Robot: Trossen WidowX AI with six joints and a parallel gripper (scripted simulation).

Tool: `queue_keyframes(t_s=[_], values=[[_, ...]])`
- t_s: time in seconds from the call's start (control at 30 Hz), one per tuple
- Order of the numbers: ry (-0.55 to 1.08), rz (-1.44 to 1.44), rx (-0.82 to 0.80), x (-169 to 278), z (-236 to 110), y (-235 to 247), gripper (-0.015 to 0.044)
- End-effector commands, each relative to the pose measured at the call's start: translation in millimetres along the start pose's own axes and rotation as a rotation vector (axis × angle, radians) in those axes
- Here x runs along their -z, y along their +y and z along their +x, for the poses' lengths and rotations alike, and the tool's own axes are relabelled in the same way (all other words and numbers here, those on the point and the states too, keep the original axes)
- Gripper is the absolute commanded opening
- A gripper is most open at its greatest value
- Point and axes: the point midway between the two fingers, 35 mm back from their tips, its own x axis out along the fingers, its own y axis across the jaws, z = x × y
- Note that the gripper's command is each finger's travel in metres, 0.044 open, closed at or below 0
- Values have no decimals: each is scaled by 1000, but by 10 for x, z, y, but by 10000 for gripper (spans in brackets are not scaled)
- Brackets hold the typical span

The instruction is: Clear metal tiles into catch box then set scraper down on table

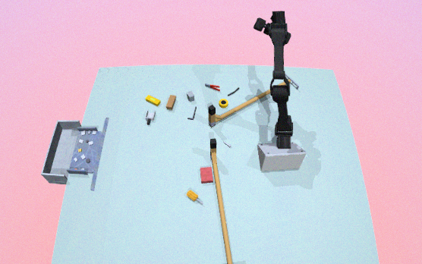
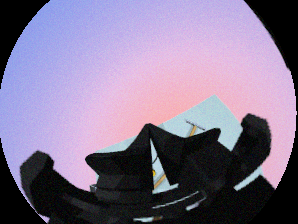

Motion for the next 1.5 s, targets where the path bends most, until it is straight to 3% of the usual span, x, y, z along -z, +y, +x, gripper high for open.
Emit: queue_keyframes(t_s=[0.0, 1.47], values=[[29, 30, 6, 31, 71, -77, 0], [278, 167, 10, 393, 604, -419, 0]])
